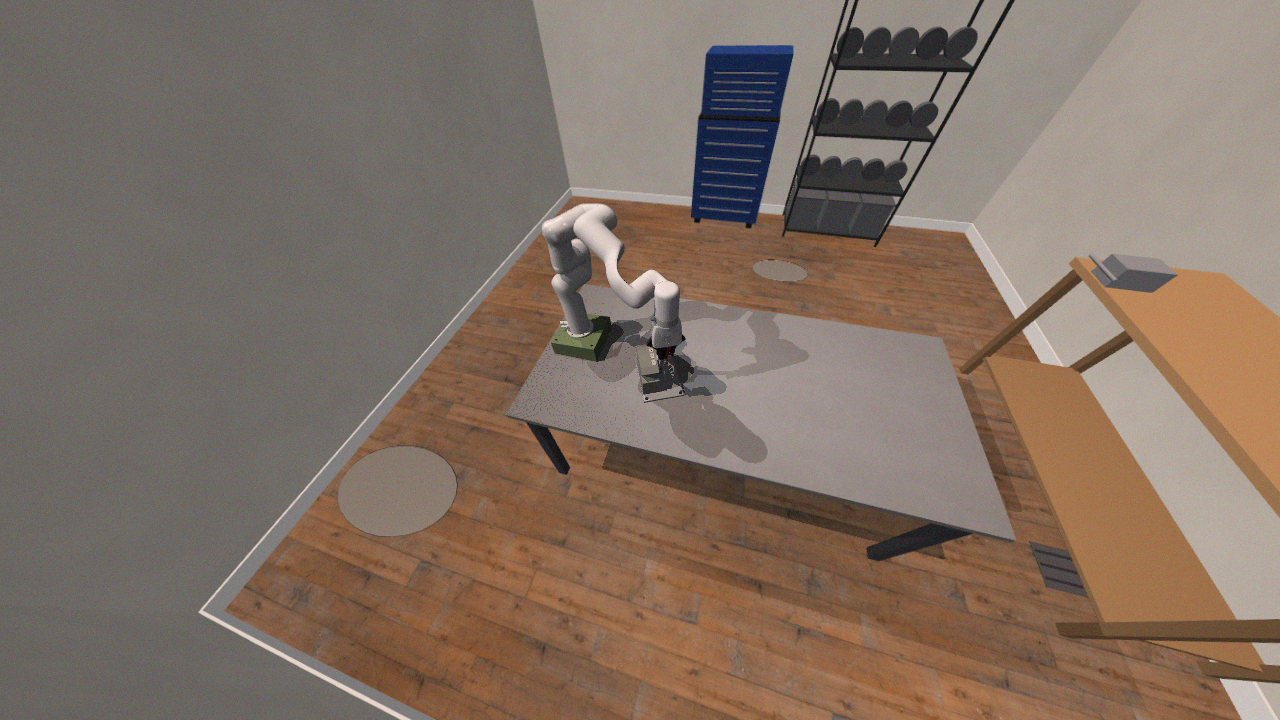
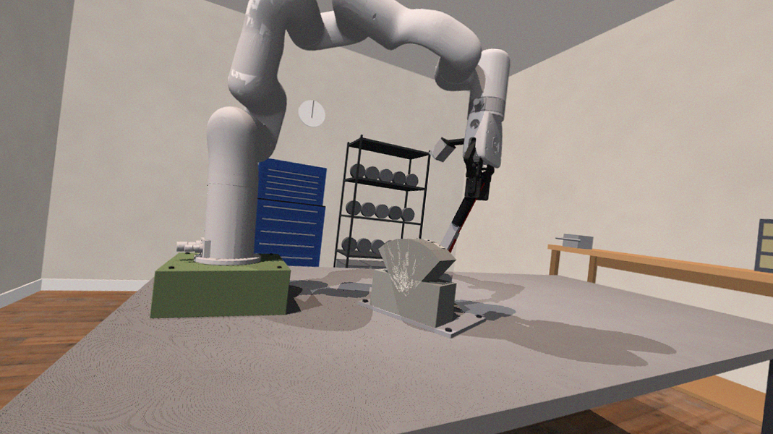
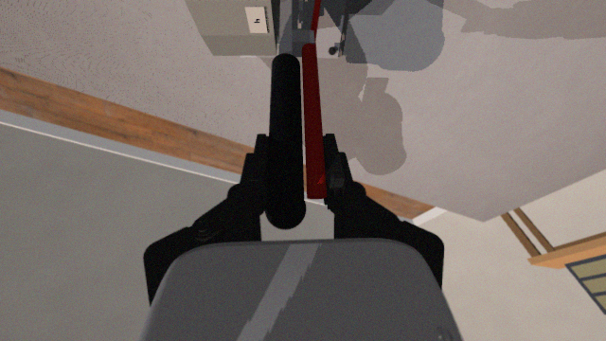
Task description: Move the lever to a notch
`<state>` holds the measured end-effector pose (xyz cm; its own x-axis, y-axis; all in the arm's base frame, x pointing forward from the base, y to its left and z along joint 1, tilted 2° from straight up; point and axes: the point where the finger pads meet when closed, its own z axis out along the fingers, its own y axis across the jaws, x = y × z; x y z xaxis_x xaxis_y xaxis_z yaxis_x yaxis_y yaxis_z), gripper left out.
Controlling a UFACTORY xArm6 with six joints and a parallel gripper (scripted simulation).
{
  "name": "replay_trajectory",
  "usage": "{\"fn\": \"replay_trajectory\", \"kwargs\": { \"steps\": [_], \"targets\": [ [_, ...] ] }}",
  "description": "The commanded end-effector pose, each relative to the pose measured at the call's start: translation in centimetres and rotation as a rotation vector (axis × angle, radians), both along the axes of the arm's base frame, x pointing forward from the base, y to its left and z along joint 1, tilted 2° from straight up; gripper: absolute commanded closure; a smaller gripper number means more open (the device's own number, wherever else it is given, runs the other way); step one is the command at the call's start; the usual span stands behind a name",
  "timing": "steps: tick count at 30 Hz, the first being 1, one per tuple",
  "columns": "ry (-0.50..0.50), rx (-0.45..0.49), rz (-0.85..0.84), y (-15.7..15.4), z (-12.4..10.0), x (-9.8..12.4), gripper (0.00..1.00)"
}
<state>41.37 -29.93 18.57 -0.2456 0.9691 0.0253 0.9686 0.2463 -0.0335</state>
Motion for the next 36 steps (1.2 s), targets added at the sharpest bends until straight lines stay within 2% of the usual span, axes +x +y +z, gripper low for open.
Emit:
{"fn": "replay_trajectory", "kwargs": {
  "steps": [1, 36],
  "targets": [
    [-0.001, 0.0, 0.001, 0.2, 0.1, 0.0, 1.0],
    [-0.001, 0.0, 0.001, 5.7, 1.8, -1.3, 1.0]
  ]
}}
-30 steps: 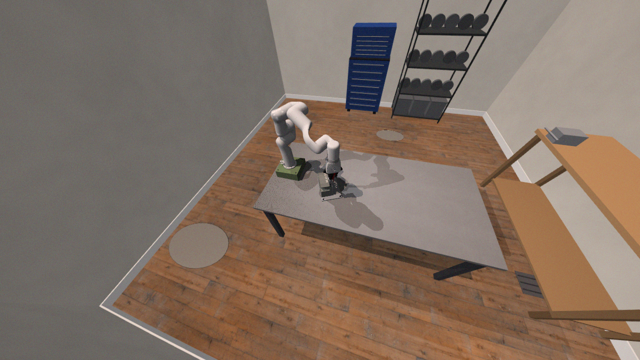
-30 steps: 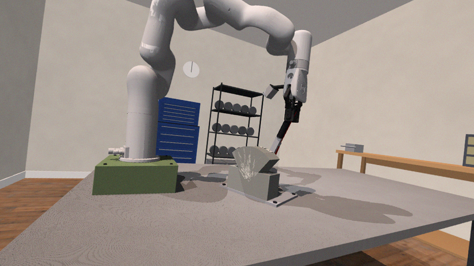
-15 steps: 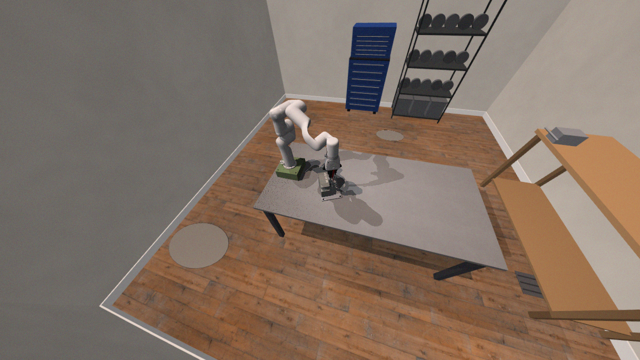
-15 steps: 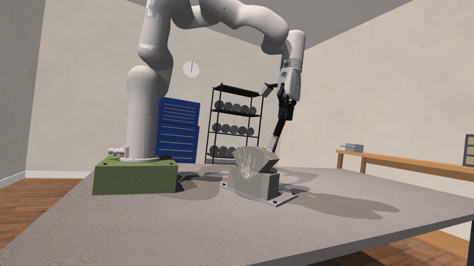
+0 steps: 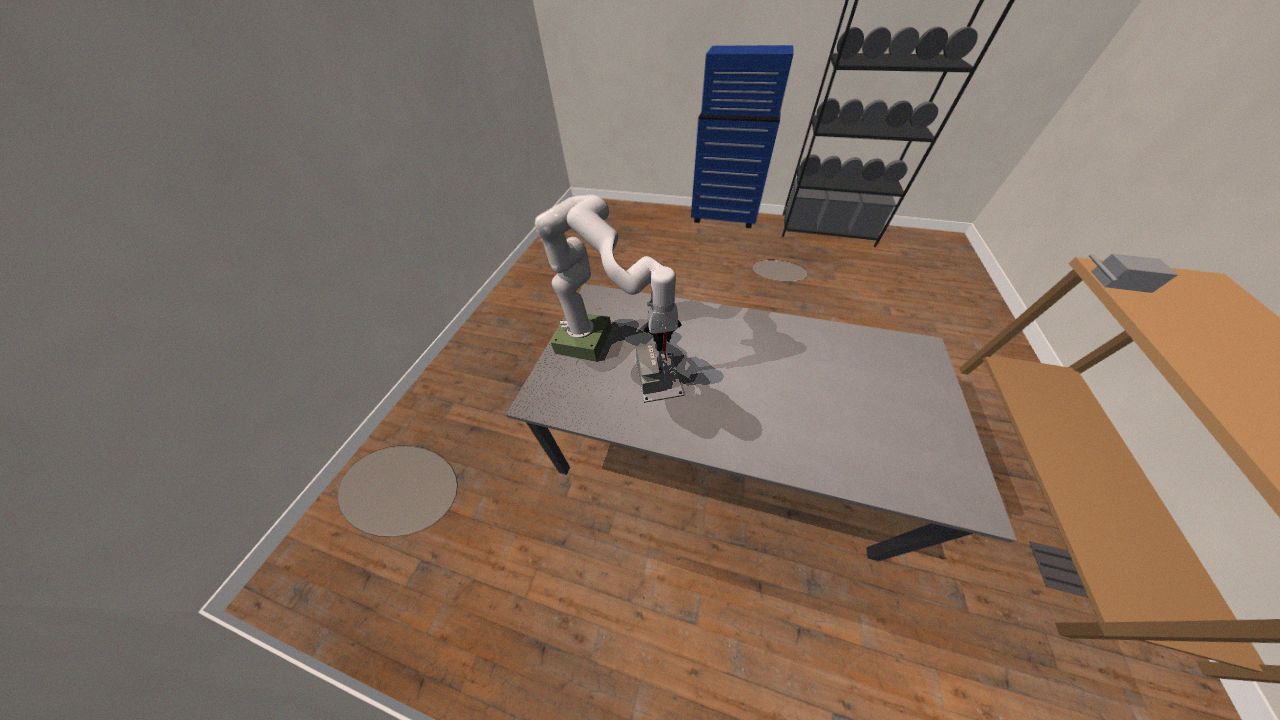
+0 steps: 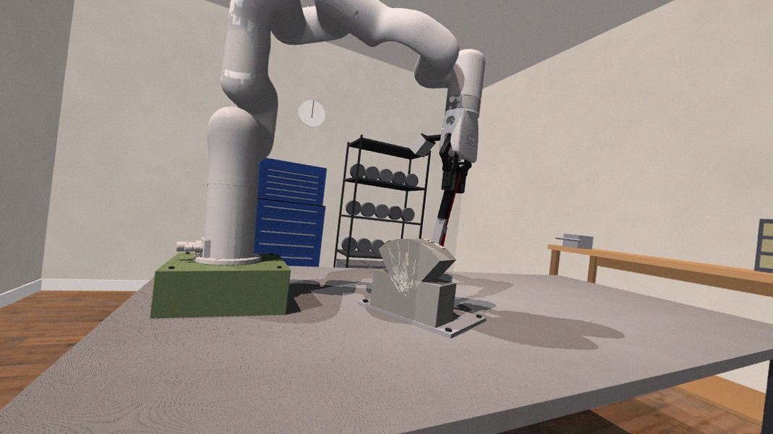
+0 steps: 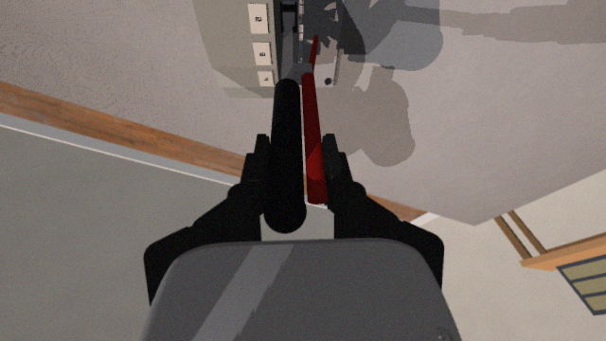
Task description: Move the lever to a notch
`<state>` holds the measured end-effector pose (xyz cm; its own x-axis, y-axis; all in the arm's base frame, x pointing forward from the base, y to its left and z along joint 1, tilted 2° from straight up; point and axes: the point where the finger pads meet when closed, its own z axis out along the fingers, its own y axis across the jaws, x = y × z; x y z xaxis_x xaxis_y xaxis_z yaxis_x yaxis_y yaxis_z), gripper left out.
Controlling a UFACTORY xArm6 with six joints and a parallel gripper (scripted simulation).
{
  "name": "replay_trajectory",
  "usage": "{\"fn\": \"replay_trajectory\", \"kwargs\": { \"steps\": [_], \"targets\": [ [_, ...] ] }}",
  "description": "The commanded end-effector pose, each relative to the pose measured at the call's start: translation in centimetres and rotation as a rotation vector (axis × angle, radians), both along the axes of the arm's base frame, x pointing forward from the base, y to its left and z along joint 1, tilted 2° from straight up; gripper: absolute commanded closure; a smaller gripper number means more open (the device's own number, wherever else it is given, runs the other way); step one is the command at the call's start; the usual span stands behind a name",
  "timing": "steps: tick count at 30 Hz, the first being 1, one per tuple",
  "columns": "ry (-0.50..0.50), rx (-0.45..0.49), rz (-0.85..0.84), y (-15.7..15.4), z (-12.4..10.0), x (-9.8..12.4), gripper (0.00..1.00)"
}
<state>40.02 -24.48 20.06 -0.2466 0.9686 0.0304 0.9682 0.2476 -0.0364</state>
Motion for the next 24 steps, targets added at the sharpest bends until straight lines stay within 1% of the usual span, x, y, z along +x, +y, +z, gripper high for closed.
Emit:
{"fn": "replay_trajectory", "kwargs": {
  "steps": [1, 9, 24],
  "targets": [
    [-0.005, -0.004, -0.001, 0.23, 0.34, 0.01, 1.0],
    [-0.005, -0.004, -0.001, 0.89, 0.46, -0.15, 1.0],
    [-0.005, -0.004, -0.001, 0.94, 0.47, -0.17, 1.0]
  ]
}}
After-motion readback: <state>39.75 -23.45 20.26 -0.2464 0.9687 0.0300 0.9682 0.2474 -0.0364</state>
